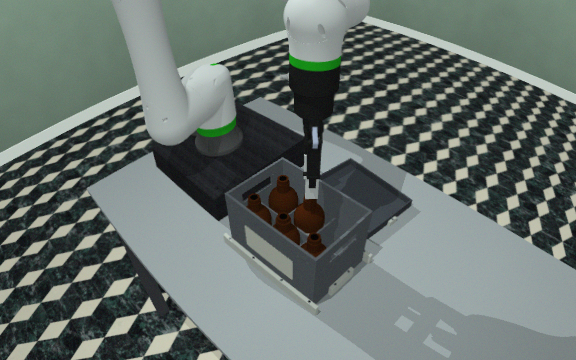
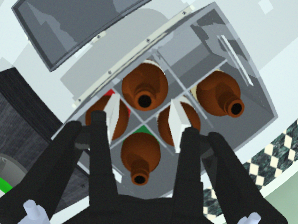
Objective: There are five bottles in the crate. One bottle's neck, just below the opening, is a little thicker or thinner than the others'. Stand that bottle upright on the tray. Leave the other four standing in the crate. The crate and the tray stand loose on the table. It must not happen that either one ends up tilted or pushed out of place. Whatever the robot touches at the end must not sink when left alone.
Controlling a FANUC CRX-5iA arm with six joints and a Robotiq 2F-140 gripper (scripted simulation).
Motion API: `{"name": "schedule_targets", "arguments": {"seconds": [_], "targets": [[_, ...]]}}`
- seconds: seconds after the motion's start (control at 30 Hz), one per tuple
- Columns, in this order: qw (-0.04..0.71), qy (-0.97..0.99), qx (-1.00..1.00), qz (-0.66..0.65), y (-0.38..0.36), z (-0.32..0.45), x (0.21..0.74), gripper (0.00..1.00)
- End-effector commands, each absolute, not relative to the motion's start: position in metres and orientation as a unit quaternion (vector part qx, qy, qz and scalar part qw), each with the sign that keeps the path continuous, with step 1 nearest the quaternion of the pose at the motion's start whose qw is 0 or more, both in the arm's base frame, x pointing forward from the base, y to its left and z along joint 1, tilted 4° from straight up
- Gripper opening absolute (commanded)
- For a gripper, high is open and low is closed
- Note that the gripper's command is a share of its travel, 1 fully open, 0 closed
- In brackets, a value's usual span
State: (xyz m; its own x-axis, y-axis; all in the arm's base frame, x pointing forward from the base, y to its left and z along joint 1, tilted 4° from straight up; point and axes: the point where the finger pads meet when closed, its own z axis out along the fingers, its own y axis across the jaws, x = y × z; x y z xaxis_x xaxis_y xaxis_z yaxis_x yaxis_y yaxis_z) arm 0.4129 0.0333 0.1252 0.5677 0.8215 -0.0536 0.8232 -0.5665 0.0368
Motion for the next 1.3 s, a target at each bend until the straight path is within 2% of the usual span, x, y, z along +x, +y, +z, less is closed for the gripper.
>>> {"name": "schedule_targets", "arguments": {"seconds": [0.0, 0.77, 0.8, 1.27], "targets": [[0.029, 0.465, 0.885, -0.015, 0.034, 0.136, 0.413, 0.44], [0.029, 0.465, 0.885, -0.015, 0.036, 0.167, 0.413, 0.44], [0.029, 0.465, 0.885, -0.015, 0.036, 0.167, 0.413, 0.1], [0.029, 0.465, 0.885, -0.015, 0.036, 0.167, 0.413, 0.1]]}}
